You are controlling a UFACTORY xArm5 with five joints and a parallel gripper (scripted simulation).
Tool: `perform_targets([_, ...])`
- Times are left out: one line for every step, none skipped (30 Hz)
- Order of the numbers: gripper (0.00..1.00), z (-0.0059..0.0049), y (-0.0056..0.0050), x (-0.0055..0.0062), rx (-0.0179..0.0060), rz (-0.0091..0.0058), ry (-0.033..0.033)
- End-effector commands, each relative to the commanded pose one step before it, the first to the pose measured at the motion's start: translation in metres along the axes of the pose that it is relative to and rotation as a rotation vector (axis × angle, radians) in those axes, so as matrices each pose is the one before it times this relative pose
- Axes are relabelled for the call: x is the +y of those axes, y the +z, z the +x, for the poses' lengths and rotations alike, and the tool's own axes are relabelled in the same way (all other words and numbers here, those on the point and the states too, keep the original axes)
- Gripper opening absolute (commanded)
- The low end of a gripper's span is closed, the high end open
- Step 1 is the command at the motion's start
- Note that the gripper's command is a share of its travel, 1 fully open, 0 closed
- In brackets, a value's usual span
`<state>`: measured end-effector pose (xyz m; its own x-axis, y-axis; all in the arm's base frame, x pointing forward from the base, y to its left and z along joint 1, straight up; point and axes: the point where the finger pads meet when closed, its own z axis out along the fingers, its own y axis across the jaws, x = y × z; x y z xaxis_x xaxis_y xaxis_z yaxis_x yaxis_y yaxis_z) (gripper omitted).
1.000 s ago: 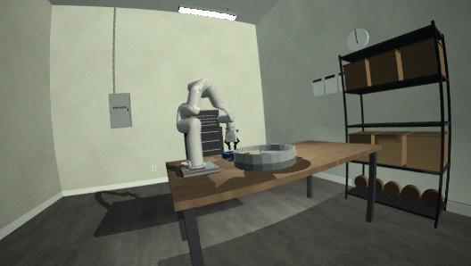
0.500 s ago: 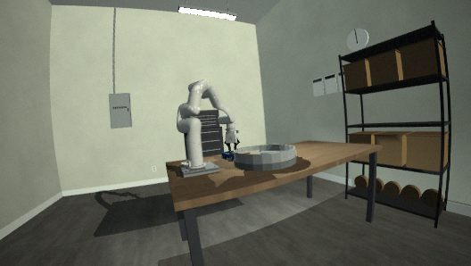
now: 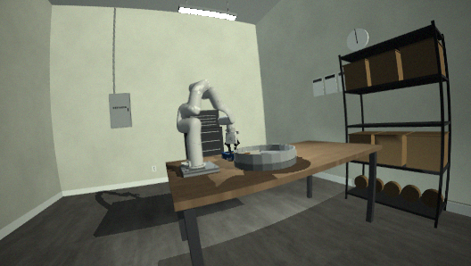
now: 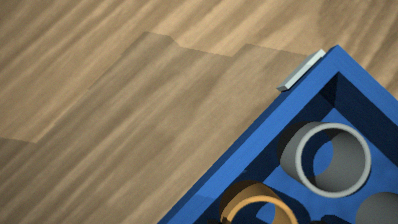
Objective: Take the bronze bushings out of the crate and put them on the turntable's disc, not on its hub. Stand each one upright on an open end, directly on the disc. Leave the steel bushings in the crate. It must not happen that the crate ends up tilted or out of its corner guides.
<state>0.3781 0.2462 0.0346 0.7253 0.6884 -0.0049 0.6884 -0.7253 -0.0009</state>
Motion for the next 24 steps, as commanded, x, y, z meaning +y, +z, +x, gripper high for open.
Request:
perform_targets([0.48,0.00134,-0.00125,0.00024,0.00372,-0.00067,0.0])
perform_targets([0.48,0.0,0.0,0.0,0.0,0.0,0.0])
perform_targets([0.48,0.0,0.0,0.0,0.0,0.0,0.0])
perform_targets([0.48,0.0,0.0,0.0,0.0,0.0,0.0])
perform_targets([0.48,0.0,0.0,0.0,0.0,0.0,0.0])
perform_targets([0.48,0.0,0.00005,0.0,0.0,0.0,0.0])
perform_targets([0.48,0.0,0.00029,0.0,0.0,0.0,0.0])
perform_targets([0.48,0.0,0.00066,0.0,0.0,0.0,0.0])
perform_targets([0.48,0.0,0.00106,0.0,0.0,0.0,0.0])
perform_targets([0.48,0.0,0.0014,0.0,0.0,0.0,0.0])
perform_targets([0.48,-0.00001,0.00163,0.0,0.0,0.0,0.0])
perform_targets([0.48,0.0,0.0,0.0,0.0,0.0,0.0])
perform_targets([0.48,0.0,0.0,0.0,0.0,0.0,0.0])
perform_targets([0.48,0.00001,0.00172,0.0,0.0,0.0,0.0])
perform_targets([0.48,0.00002,0.00165,0.0,0.0,0.0,0.0])
perform_targets([0.48,0.00001,0.00142,0.0,0.0,0.0,0.0])
perform_targets([0.48,0.00001,0.00108,0.0,0.0,0.0,0.0])
perform_targets([0.48,0.0,0.00067,0.0,0.0,0.0,0.0])
perform_targets([0.48,0.0,0.0003,0.0,0.0,0.0,0.0])
perform_targets([0.48,0.0,0.00005,0.0,0.0,0.0,0.0])
perform_targets([0.48,0.0,0.0,0.0,0.0,0.0,0.0])
perform_targets([0.48,0.0,0.0,0.0,0.0,0.0,0.0])
perform_targets([0.48,0.0,0.0,0.0,0.0,0.0,0.0])
perform_targets([0.48,0.0,0.0,0.0,0.0,0.0,0.0])
